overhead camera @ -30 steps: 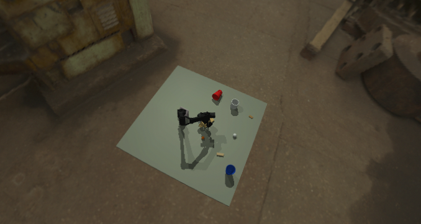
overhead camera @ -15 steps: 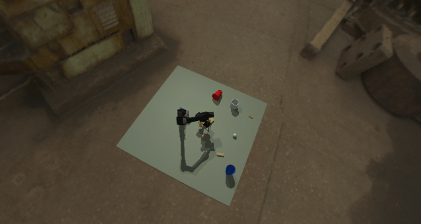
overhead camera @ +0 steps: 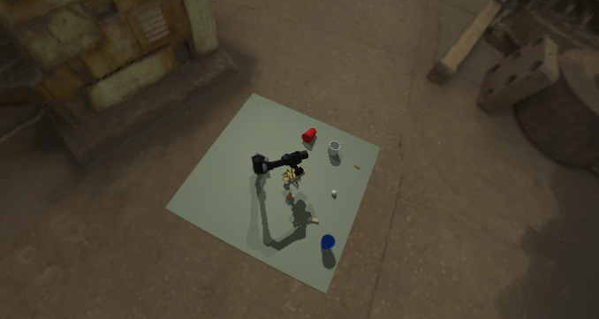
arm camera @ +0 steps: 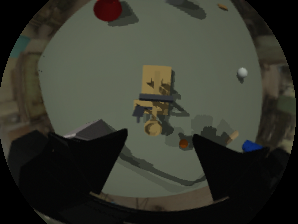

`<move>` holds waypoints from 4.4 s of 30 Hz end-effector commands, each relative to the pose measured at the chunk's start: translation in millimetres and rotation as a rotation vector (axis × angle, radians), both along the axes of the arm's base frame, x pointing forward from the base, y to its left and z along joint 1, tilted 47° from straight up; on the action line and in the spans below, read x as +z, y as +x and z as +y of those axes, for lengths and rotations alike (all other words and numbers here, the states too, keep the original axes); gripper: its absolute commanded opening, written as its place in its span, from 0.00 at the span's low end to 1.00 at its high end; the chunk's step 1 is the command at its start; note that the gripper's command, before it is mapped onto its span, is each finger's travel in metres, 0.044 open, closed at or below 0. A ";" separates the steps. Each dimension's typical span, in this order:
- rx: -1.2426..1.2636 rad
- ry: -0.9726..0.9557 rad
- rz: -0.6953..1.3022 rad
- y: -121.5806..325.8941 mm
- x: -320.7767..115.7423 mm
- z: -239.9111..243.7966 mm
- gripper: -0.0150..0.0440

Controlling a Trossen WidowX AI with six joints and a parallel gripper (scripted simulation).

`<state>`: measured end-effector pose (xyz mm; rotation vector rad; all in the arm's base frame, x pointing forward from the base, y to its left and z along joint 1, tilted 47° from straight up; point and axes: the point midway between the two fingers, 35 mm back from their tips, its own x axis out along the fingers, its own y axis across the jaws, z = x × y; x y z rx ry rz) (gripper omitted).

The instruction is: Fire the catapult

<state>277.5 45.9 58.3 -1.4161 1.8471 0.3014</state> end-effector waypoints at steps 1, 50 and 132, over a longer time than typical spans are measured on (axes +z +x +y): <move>-0.003 0.002 0.003 18.9 -45.6 23.4 1.00; -0.004 0.000 0.001 20.8 -138.7 -27.2 1.00; -0.349 -0.032 -0.354 -6.7 -222.8 74.3 0.25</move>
